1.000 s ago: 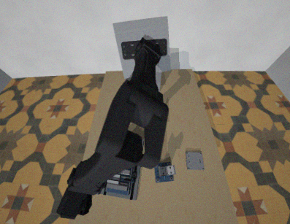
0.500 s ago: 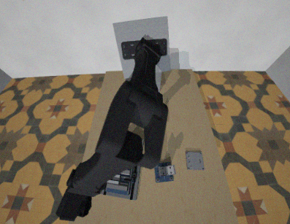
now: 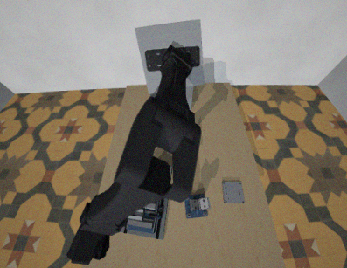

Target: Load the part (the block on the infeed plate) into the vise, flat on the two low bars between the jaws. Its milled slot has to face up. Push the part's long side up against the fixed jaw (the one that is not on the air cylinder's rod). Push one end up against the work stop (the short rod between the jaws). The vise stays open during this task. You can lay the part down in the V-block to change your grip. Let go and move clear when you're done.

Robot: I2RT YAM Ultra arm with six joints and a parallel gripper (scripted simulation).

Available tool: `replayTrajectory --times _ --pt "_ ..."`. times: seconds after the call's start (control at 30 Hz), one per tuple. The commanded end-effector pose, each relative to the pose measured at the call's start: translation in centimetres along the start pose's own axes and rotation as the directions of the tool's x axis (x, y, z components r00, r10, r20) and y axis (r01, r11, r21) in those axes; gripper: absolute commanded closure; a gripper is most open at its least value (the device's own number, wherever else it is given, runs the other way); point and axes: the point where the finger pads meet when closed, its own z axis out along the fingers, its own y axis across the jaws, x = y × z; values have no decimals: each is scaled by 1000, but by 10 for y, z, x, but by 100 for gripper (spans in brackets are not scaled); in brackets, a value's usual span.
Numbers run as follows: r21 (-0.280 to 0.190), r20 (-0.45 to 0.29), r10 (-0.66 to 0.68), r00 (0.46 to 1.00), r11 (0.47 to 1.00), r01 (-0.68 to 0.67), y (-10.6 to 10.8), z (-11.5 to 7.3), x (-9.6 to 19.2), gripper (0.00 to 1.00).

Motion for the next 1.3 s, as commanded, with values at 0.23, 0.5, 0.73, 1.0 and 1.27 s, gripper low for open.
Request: replayTrajectory --times 0.23,0.5,0.73,1.0,1.27 --pt "9 23 -9 1000 1000 9 1 -6 -14 100" --pt "10 32 -16 999 1000 15 3 -8 -17 100" --pt "16 56 -31 998 999 30 5 -15 -25 100" --pt "15 38 -16 999 1000 16 1 -11 -18 100" --pt "15 38 -16 999 1000 16 1 -11 -18 100"
